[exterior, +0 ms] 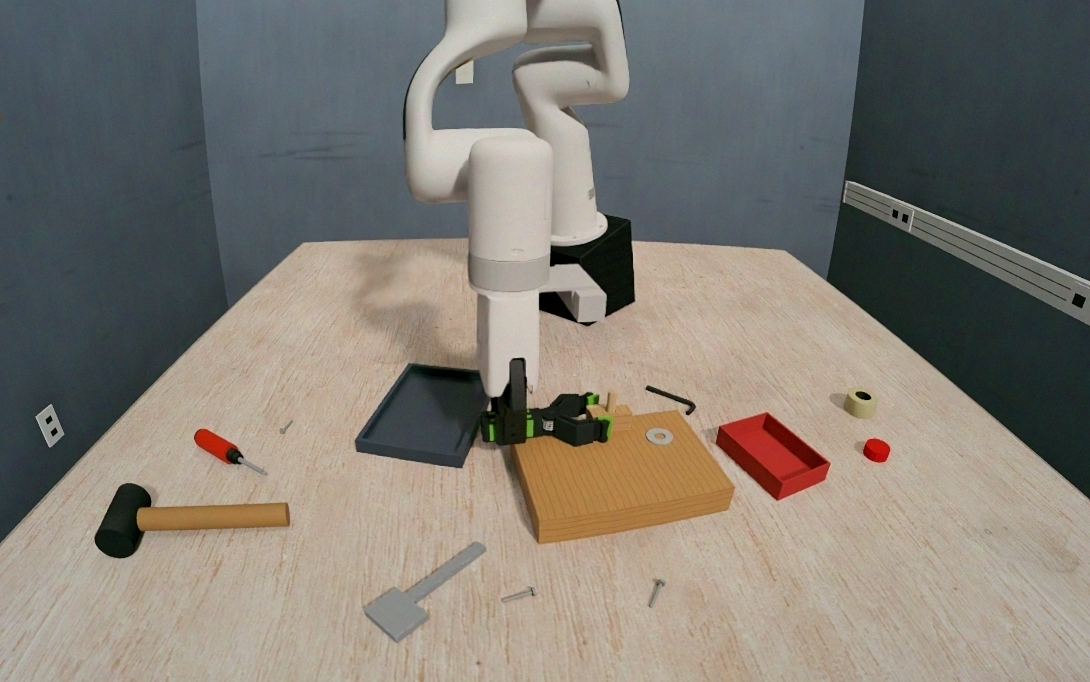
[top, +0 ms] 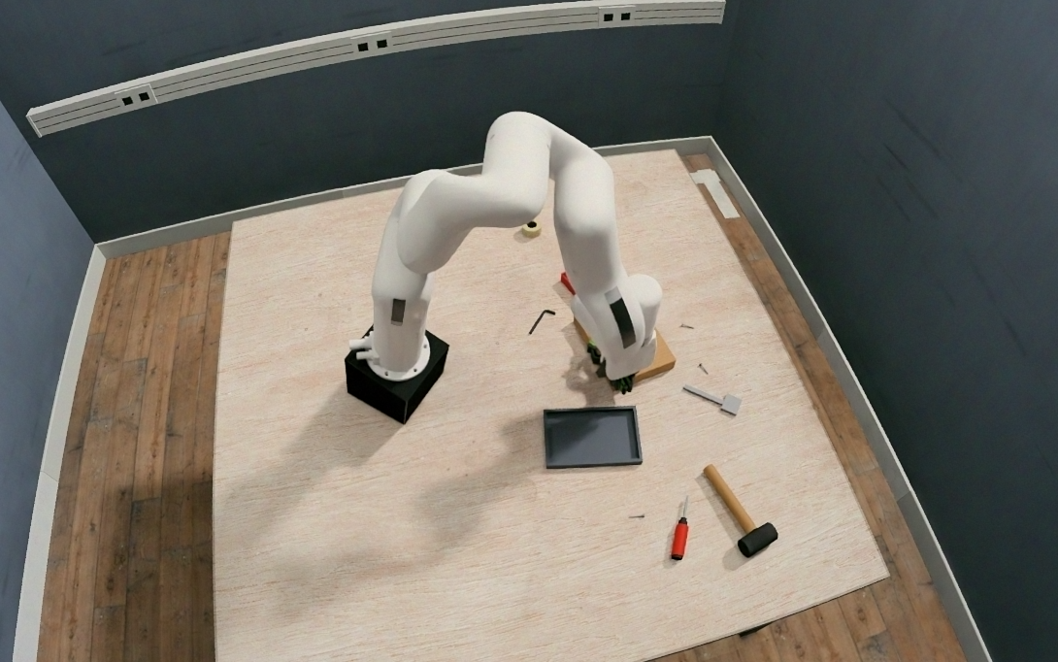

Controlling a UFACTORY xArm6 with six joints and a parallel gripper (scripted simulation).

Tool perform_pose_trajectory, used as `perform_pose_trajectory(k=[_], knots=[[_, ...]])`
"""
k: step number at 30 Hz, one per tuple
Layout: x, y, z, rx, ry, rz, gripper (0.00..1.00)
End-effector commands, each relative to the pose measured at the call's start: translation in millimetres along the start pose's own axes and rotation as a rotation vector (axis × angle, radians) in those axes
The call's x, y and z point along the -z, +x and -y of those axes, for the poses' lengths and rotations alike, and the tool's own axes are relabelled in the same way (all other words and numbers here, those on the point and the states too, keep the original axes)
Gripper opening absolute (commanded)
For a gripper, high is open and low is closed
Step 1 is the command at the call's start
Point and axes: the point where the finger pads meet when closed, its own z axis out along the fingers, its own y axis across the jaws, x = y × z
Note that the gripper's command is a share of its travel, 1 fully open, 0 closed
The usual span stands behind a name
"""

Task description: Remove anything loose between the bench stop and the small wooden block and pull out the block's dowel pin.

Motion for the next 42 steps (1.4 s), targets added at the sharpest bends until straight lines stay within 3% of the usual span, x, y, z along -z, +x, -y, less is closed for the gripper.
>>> perform_pose_trajectory(k=[1, 42], knots=[[0.8, -0.5, -1.3, 0.000, -0.003, 0.001, 0.27], [0.8, -0.5, -1.3, 0.000, -0.003, 0.001, 0.35]])
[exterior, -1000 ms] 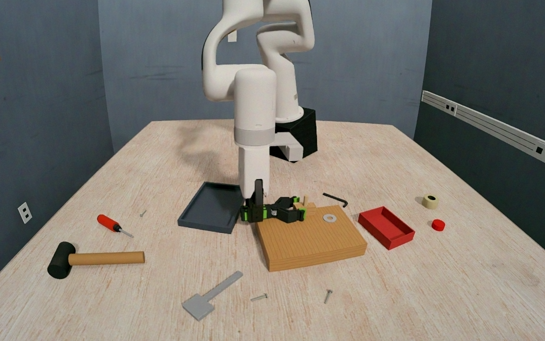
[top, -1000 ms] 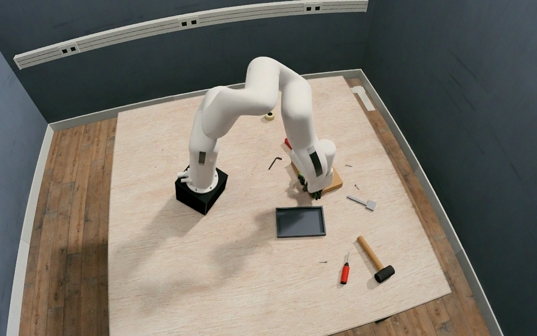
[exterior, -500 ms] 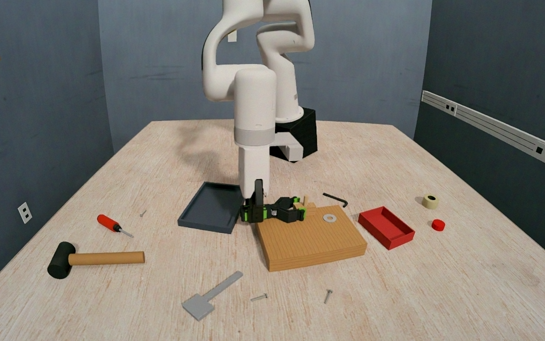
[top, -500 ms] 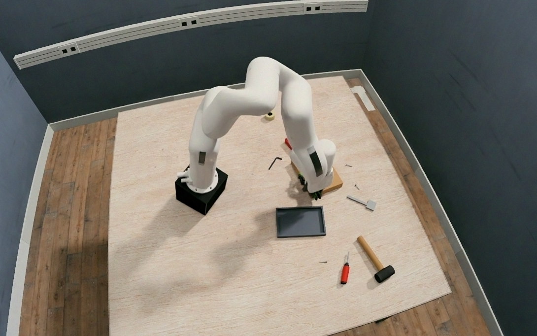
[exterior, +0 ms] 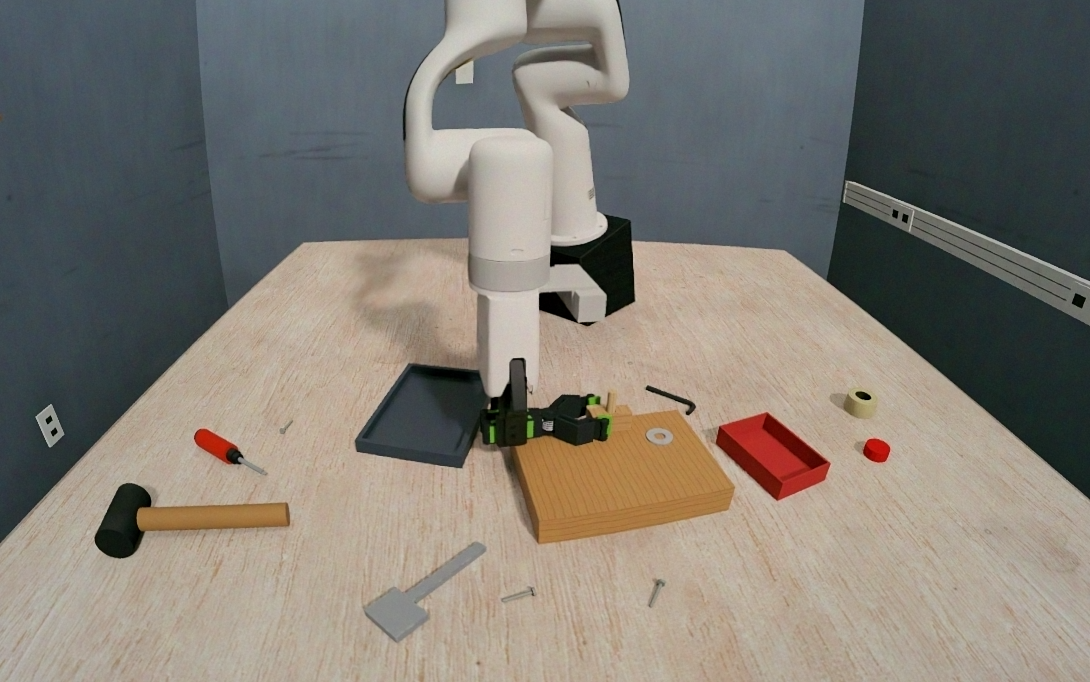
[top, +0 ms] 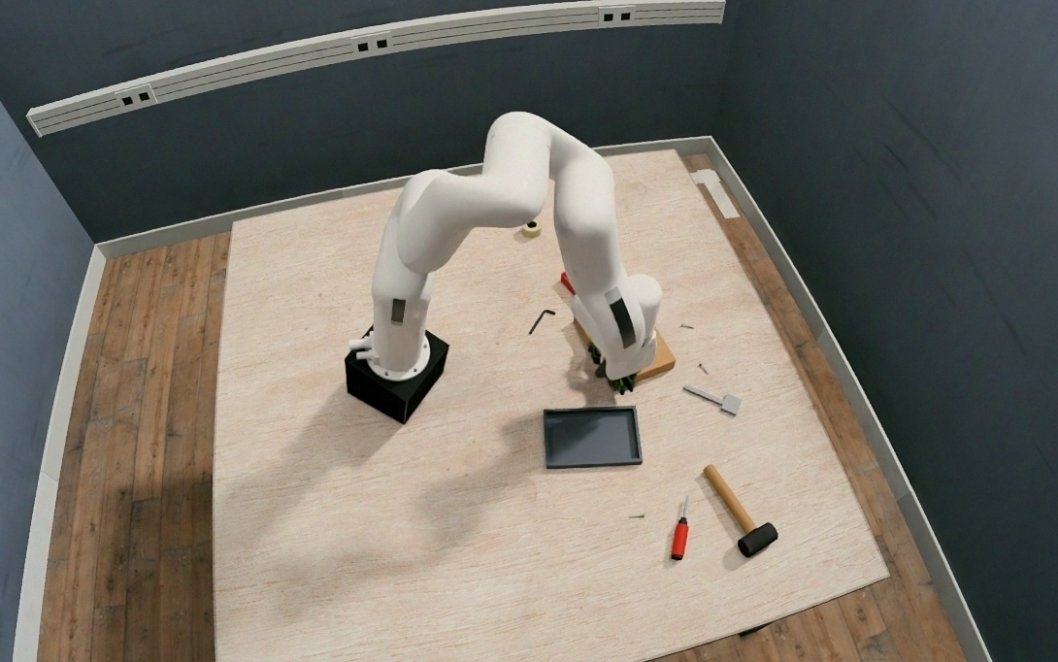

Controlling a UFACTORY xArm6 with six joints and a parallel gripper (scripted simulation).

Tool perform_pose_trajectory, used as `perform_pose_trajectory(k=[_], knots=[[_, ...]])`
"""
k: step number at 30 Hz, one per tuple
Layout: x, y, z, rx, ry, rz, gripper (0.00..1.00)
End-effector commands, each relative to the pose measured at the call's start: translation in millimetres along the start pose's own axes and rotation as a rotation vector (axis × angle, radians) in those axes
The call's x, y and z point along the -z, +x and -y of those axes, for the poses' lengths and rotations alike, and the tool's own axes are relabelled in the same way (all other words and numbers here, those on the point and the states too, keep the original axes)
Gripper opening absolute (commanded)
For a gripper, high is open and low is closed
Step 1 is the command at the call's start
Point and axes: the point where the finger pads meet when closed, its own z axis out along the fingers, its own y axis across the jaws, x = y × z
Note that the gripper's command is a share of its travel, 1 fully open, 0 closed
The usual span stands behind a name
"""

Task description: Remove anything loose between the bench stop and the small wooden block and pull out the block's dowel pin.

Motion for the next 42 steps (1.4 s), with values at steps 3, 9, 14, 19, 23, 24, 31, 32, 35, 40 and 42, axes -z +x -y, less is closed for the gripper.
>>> perform_pose_trajectory(k=[3, 9, 14, 19, 23, 24, 31, 32, 35, 40, 42], knots=[[0.9, -0.5, -1.3, 0.000, -0.003, 0.001, 0.35], [0.9, -0.5, -1.3, 0.000, -0.003, 0.001, 0.37], [0.9, -0.5, -1.3, 0.000, -0.003, 0.001, 0.38], [0.9, -0.5, -1.3, 0.000, -0.003, 0.001, 0.40], [0.9, -0.5, -1.3, 0.000, -0.003, 0.001, 0.41], [0.9, -0.5, -1.3, 0.000, -0.003, 0.001, 0.41], [0.9, -0.5, -1.3, 0.000, -0.003, 0.001, 0.43], [0.9, -0.5, -1.3, 0.000, -0.003, 0.001, 0.43], [0.9, -0.5, -1.3, 0.000, -0.003, 0.001, 0.44], [0.9, -0.5, -1.3, 0.000, -0.003, 0.001, 0.45], [0.9, -0.5, -1.3, 0.000, -0.003, 0.001, 0.46]])
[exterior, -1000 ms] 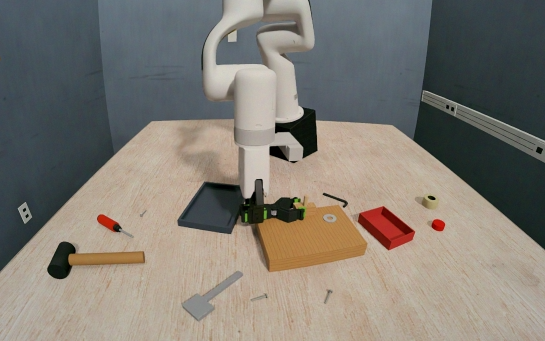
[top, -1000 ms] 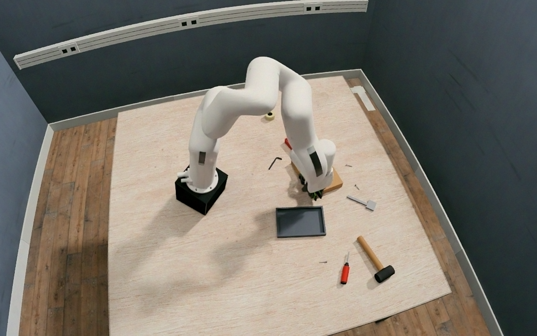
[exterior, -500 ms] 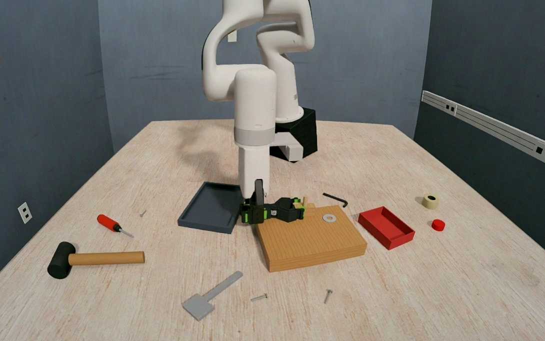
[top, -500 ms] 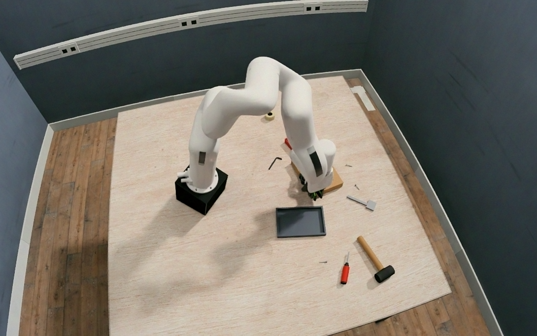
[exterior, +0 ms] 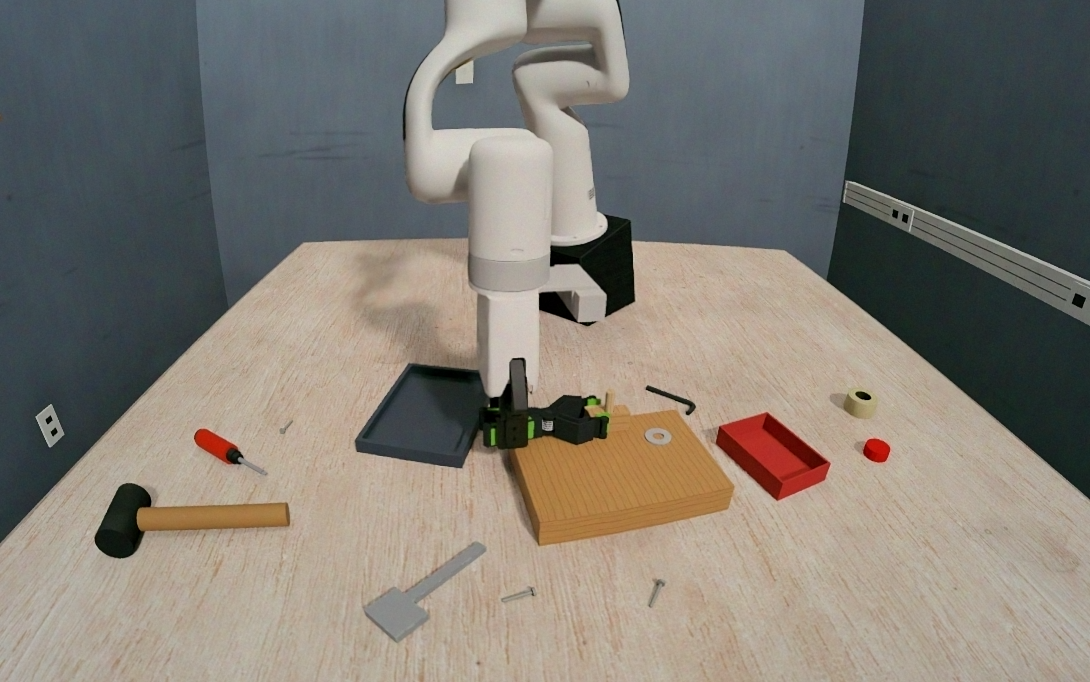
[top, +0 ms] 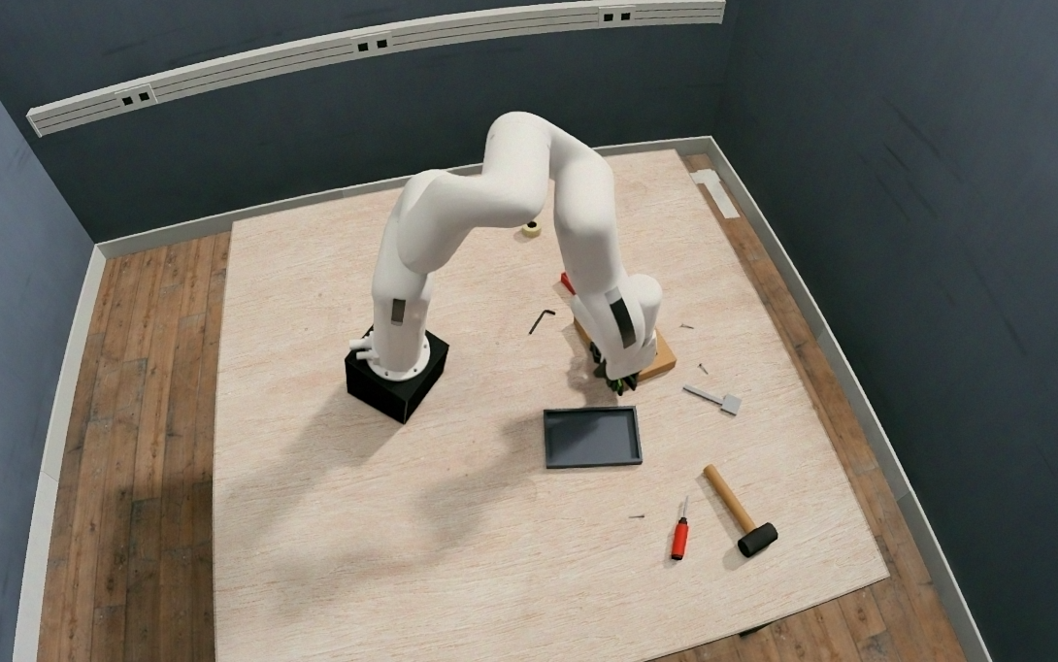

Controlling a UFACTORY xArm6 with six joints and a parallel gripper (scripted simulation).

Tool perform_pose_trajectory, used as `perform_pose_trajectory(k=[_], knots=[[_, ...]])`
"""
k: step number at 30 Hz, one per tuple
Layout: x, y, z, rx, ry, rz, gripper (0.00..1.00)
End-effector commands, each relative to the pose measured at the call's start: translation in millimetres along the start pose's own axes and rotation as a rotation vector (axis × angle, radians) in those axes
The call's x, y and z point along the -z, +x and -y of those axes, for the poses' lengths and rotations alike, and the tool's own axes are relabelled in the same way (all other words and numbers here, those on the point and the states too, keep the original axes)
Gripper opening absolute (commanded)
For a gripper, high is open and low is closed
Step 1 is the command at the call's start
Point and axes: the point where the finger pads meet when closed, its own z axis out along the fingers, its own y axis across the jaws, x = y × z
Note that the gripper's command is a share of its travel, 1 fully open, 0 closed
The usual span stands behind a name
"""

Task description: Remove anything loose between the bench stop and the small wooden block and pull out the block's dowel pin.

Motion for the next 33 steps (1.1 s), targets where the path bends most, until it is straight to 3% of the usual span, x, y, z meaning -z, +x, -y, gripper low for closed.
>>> perform_pose_trajectory(k=[1, 33], knots=[[0.7, -0.4, -1.0, 0.000, -0.002, 0.001, 0.46], [0.7, -0.4, -1.0, 0.000, -0.002, 0.001, 0.50]])
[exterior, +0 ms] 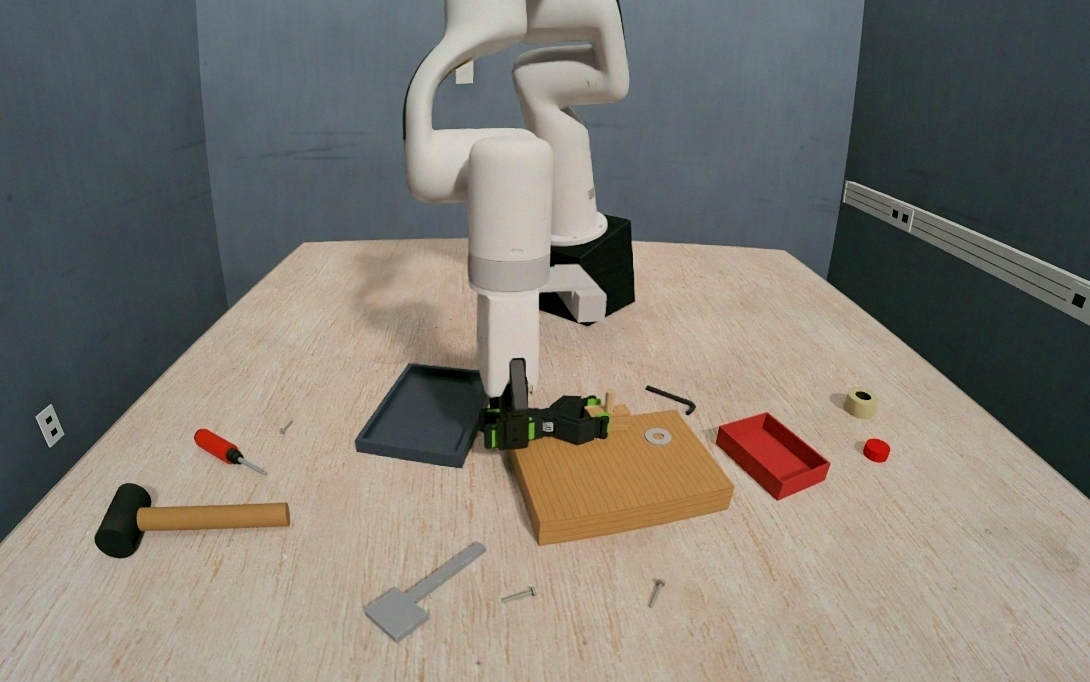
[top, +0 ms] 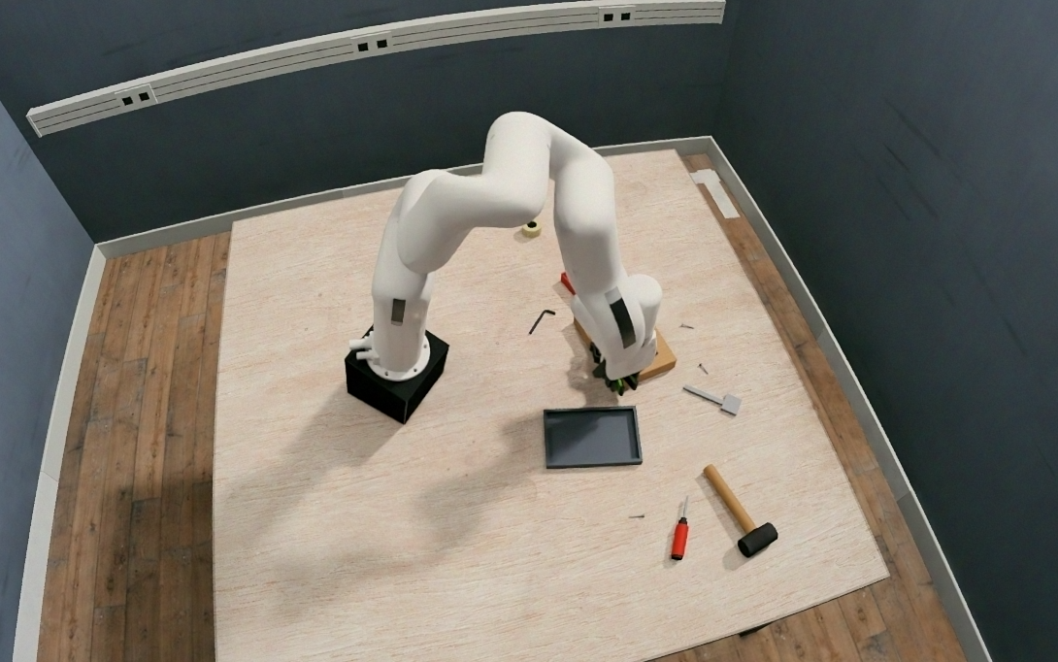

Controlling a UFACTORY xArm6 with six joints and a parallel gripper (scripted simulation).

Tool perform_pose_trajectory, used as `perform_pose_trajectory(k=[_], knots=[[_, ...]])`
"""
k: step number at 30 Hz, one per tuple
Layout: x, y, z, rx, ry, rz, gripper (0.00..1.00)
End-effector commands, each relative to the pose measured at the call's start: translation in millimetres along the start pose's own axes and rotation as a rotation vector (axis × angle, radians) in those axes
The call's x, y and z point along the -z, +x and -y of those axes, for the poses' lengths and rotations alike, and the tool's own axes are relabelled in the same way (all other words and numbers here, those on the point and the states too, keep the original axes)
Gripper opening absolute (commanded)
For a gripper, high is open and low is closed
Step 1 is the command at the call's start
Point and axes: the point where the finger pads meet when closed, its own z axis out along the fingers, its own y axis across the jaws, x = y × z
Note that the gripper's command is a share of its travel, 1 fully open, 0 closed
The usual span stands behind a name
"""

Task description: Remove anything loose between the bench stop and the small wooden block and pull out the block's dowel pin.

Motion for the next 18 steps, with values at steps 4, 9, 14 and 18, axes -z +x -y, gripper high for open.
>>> perform_pose_trajectory(k=[4, 9, 14, 18], knots=[[1.0, -0.5, -1.3, 0.000, -0.003, 0.001, 0.50], [1.5, -0.5, -1.3, 0.000, -0.003, 0.001, 0.50], [3.9, -0.5, -1.3, 0.000, -0.003, 0.001, 0.50], [7.8, -0.5, -1.3, 0.000, -0.003, 0.001, 0.50]])
